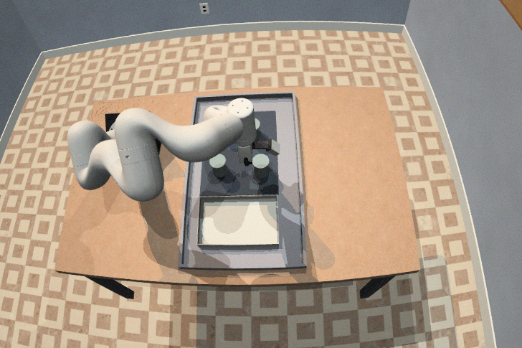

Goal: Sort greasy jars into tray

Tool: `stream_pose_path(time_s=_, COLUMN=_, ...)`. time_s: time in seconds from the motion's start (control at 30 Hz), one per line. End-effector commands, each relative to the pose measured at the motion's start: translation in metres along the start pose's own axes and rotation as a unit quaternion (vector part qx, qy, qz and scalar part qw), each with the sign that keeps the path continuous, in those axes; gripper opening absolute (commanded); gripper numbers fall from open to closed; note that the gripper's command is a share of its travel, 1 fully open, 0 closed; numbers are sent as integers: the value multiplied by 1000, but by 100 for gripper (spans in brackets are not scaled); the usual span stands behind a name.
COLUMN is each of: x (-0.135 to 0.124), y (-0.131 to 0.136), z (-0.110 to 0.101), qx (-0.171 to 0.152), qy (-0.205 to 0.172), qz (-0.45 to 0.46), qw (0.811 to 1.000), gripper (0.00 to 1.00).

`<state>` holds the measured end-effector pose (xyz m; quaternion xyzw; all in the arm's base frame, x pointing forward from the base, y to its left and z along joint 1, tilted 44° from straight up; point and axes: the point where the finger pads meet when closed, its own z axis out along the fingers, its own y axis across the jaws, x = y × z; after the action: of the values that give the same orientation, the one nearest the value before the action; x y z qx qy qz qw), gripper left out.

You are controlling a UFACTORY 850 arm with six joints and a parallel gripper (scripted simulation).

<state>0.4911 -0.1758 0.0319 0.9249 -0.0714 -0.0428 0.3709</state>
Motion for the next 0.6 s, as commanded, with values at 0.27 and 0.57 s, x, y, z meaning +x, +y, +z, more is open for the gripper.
stream_pose_path(time_s=0.27, x=-20, y=0, z=6, qx=0, qy=1, qz=0, qw=1000, gripper=0)
stream_pose_path(time_s=0.57, x=-25, y=0, z=7, qx=0, qy=1, qz=0, qw=1000, gripper=0)
